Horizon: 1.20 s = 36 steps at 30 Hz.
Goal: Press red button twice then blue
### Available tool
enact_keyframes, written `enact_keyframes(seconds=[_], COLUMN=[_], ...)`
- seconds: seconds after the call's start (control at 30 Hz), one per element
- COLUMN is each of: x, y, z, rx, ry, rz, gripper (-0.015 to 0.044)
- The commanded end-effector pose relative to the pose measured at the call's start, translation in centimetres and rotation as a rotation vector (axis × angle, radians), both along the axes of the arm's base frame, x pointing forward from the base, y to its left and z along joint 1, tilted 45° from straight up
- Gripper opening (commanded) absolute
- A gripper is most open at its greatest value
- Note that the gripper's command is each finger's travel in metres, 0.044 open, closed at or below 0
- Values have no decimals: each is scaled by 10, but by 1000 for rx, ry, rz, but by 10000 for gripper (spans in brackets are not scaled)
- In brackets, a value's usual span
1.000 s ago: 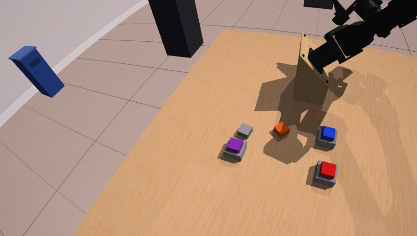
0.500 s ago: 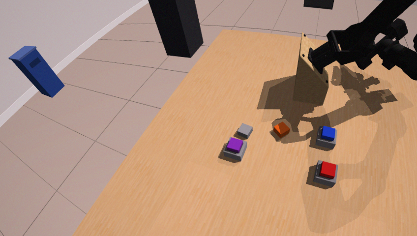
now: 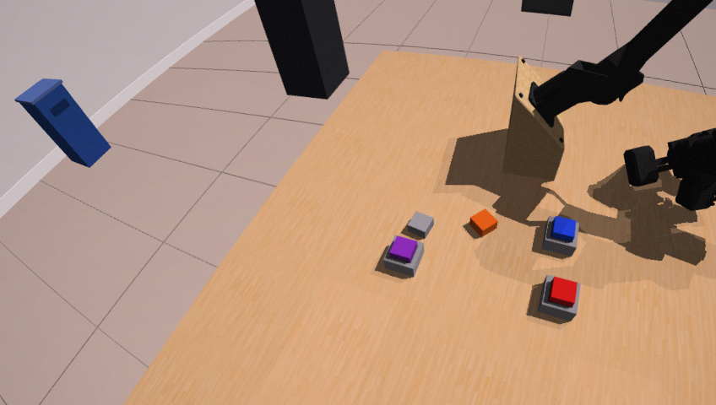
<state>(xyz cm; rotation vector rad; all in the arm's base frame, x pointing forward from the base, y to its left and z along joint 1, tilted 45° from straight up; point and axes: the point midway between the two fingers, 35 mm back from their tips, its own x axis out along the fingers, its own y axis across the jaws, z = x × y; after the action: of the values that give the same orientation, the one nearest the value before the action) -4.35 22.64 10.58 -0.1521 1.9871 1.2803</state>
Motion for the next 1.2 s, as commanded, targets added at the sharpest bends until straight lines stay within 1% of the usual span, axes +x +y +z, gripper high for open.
enact_keyframes(seconds=[0.0,0.2,0.37,0.53,0.73,0.87,0.97,1.03,1.17], x=[53,123,180,234,288,315,327,329,330], y=[6,5,-12,-43,-97,-141,-169,-177,-178], z=[-5,-8,-11,-16,-23,-29,-33,-34,-34], rx=[-49,-26,-10,3,15,23,26,27,27], ry=[-41,-71,-97,-123,-155,-178,-191,-195,-195], rz=[-191,-351,-480,-608,-760,-860,-916,-932,-934], gripper=[400,400,400,400,400,400,400,400,400])
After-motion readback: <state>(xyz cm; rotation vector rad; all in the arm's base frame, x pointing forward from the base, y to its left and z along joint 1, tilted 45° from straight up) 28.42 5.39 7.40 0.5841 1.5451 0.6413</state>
